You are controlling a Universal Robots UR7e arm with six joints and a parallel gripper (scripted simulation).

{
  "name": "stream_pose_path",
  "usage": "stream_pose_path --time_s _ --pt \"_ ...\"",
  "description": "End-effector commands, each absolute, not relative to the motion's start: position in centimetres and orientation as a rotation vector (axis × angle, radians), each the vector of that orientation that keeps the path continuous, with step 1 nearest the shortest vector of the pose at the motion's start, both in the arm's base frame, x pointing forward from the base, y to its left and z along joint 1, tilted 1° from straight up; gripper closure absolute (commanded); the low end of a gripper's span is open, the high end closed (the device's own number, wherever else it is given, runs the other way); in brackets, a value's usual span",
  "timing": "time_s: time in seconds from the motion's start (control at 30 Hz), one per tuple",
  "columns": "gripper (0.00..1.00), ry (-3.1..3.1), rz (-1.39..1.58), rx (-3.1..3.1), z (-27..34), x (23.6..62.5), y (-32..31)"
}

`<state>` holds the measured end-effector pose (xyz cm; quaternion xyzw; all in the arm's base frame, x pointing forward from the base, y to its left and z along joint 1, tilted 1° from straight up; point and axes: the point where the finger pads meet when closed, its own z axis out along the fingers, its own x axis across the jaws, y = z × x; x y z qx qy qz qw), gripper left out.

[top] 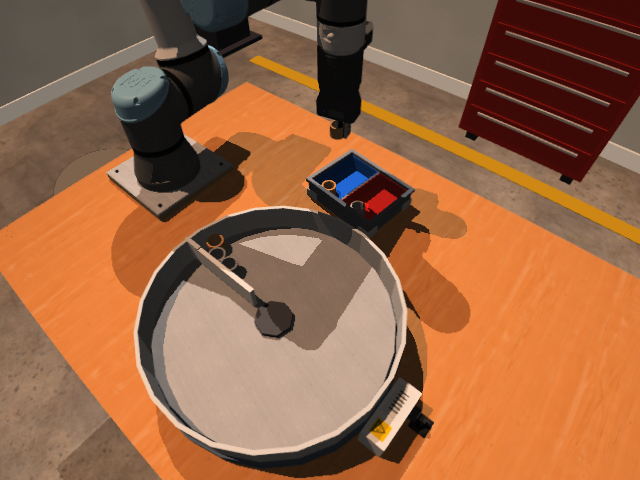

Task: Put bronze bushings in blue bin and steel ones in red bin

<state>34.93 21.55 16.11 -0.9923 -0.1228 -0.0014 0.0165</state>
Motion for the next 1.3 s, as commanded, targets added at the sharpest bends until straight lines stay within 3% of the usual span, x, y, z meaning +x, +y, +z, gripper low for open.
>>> stream_pose_path --time_s 0.0,0.1,0.77,1.27 --pt "1.00 -0.215 0.000 -3.113 16.2 35.3 24.0" --pt "1.00 -0.070 0.001 -3.120 16.2 35.5 26.2" --pt "1.00 -0.070 0.001 -3.119 16.2 35.5 26.2" --pt "1.00 -0.070 0.001 -3.119 11.2 35.5 26.3"
